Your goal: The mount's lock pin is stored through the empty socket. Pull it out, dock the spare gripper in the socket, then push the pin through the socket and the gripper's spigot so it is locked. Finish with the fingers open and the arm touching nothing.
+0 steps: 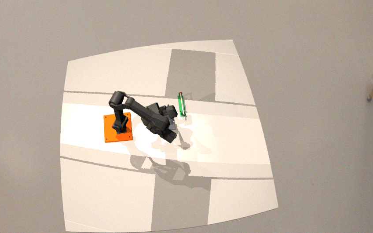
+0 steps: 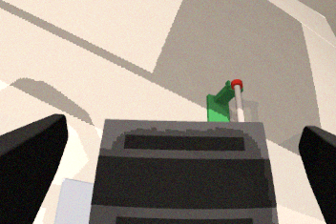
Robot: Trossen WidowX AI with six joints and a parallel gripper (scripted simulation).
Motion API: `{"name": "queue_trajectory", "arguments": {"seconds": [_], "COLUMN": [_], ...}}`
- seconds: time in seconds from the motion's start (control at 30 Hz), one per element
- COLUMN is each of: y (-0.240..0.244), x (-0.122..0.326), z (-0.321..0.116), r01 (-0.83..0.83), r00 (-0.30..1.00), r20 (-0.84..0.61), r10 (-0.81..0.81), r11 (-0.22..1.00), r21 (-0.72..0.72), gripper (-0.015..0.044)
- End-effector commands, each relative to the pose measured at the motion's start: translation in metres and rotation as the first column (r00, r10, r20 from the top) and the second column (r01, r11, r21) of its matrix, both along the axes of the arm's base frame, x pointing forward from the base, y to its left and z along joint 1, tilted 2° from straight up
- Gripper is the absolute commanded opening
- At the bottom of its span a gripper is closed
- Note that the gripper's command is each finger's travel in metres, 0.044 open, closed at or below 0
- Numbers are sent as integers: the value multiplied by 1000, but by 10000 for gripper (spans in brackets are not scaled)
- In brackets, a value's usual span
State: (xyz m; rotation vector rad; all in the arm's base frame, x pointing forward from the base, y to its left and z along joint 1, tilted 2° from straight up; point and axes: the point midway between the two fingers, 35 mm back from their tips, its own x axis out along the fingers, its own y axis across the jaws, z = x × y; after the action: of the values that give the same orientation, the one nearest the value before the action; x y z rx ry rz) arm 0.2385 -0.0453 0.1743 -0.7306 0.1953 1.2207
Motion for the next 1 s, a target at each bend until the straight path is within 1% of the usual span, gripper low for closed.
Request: {"name": "queue_trajectory", "arguments": {"seconds": [0.0,0.43,0.97], "y": [2,9,16], "x": [-3,-13,-12], "z": [7,33,63], "r01": [16,85,138], "r00": [1000,996,990], "r20": [-2,21,43], "r10": [-16,-84,-135], "r11": [1000,995,986], "r21": [-10,-59,-90], "gripper": [440,440,440]}}
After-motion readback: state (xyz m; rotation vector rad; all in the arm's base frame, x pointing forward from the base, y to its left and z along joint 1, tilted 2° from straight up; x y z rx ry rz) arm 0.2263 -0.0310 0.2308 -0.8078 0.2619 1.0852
